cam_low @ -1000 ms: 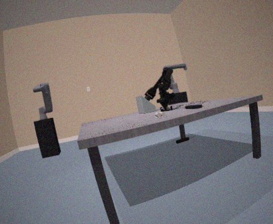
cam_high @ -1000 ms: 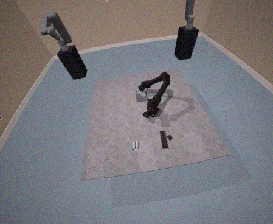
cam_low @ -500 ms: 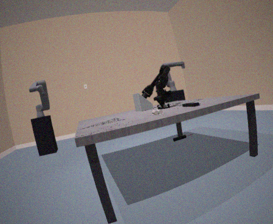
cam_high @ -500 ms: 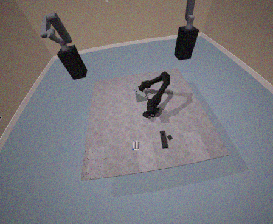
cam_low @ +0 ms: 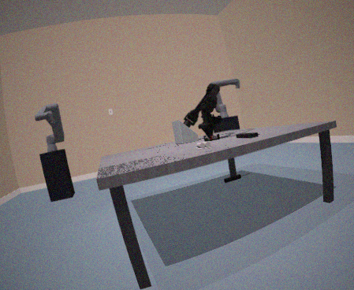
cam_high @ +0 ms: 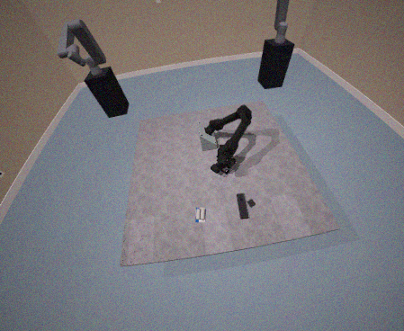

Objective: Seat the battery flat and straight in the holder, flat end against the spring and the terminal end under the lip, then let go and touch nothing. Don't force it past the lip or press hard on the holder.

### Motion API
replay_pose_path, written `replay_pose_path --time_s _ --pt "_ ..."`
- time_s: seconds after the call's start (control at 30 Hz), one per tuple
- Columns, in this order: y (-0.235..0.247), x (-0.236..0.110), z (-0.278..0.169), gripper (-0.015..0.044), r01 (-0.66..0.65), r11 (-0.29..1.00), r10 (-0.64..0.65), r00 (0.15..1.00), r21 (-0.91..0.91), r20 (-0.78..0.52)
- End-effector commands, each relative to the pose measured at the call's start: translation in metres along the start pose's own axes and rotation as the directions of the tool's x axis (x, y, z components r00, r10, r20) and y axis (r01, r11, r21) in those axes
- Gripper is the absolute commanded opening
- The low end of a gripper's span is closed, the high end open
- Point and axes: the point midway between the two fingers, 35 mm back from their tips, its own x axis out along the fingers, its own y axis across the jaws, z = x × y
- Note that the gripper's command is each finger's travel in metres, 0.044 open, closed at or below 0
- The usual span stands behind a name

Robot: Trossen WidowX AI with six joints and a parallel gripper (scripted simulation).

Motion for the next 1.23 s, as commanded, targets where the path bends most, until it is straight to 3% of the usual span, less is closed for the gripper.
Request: replay_pose_path --time_s 0.0,0.1,0.17,0.43,1.2 --pt "-0.002 -0.006 0.003 0.0183 0.010 1.000 -0.010 1.000 -0.011 0.003" --pt "-0.002 -0.006 0.003 0.0183 0.010 1.000 -0.010 1.000 -0.011 0.003" --pt "-0.001 -0.009 0.001 0.0236 0.004 1.000 -0.004 1.000 -0.002 0.002" --pt "0.003 -0.079 0.000 0.0440 0.012 1.000 -0.012 1.000 -0.010 0.001" --pt "0.003 -0.081 -0.003 0.0440 0.012 1.000 -0.012 1.000 -0.010 0.001"
